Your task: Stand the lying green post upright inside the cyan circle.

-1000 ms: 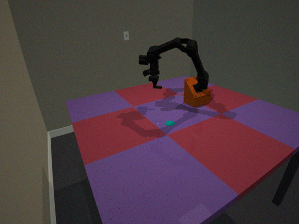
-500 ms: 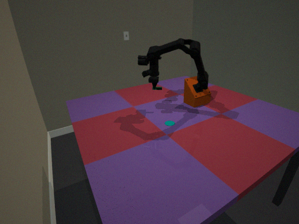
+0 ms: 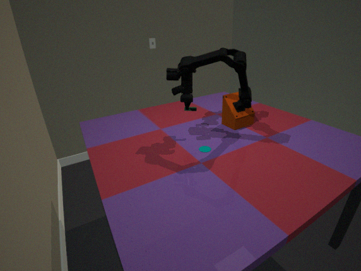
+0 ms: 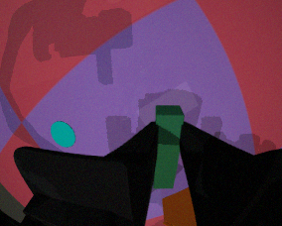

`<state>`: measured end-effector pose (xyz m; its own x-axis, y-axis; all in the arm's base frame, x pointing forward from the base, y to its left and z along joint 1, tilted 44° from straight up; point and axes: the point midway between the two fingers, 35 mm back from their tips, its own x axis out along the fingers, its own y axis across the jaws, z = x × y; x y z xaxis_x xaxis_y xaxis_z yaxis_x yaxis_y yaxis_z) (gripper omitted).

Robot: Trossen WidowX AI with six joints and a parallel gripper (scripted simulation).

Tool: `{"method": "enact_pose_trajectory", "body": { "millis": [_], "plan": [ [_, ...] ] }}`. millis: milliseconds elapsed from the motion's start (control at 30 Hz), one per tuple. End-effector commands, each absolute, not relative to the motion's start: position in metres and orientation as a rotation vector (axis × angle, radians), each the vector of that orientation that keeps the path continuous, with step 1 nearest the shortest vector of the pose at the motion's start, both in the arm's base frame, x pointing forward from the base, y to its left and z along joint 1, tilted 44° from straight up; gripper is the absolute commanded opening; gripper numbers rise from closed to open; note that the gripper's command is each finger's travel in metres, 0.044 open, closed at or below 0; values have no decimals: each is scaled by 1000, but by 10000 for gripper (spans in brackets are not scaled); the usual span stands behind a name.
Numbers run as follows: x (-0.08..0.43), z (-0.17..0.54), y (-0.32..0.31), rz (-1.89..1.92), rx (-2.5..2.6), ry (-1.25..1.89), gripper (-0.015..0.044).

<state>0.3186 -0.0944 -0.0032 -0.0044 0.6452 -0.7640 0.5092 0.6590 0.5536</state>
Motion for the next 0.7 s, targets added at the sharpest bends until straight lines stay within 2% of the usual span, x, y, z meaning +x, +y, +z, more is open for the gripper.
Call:
{"method": "enact_pose_trajectory", "body": {
  "millis": [0,667],
  "plan": [
    [324,9,-86,148,952,1640,22],
    [340,52,-41,196,924,1626,22]
  ]
}}
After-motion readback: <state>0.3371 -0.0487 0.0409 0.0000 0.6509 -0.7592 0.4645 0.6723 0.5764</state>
